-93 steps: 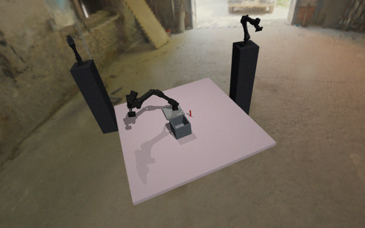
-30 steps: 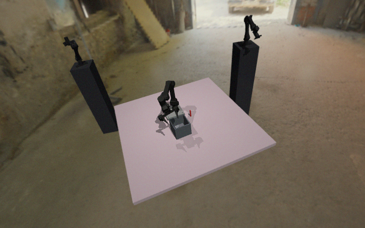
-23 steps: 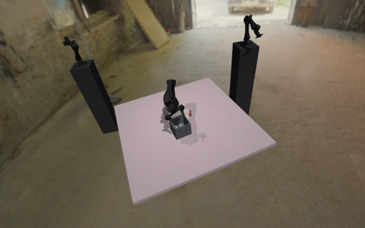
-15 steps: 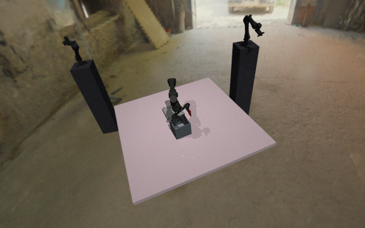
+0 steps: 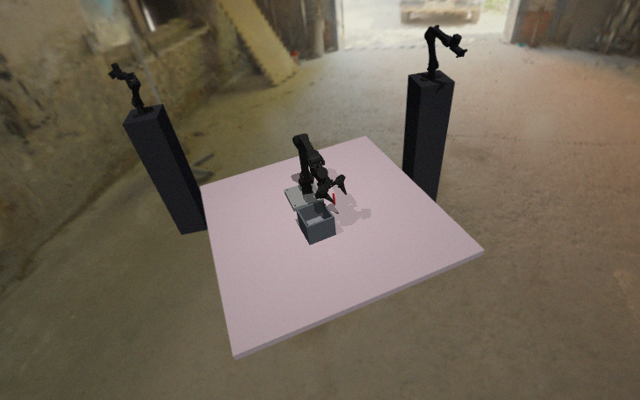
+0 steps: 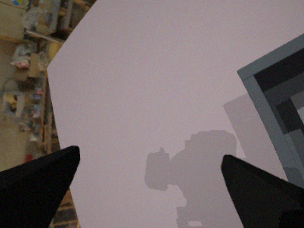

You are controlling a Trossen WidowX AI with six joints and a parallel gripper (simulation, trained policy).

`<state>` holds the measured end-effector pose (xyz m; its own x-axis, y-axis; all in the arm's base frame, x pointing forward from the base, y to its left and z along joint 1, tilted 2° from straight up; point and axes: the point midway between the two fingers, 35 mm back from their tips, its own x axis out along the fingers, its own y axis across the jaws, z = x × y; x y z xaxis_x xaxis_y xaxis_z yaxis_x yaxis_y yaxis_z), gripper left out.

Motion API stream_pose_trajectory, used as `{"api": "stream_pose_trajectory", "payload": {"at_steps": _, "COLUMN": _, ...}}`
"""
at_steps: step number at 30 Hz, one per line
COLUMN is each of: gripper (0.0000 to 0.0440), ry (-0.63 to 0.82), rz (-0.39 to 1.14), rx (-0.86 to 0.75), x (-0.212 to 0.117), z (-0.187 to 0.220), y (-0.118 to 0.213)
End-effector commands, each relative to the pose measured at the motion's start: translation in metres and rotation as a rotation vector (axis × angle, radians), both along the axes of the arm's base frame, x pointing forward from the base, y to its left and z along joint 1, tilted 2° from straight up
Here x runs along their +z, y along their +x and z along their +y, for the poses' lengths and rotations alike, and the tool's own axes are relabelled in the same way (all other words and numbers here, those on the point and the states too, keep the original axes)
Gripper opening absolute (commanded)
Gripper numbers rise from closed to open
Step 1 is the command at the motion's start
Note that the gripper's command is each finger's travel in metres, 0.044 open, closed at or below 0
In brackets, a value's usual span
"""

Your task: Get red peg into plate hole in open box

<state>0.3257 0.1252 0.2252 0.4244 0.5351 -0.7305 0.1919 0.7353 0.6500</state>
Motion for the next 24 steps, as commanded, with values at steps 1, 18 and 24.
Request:
{"api": "stream_pose_trajectory", "payload": {"at_steps": 1, "gripper": 0.0431, "ry": -0.004, "rz": 0.104, "rx": -0.016, "x": -0.013, "z": 0.009, "y": -0.025}}
{"api": "stream_pose_trajectory", "payload": {"at_steps": 18, "gripper": 0.0433, "ry": -0.095, "rz": 0.557, "rx": -0.206, "x": -0.055, "z": 0.022, "y": -0.134}}
{"api": "stream_pose_trajectory", "payload": {"at_steps": 24, "gripper": 0.0436, "ry": -0.153, "rz": 0.688, "rx": -0.309, "x": -0.068, "z": 0.018, "y": -0.164}}
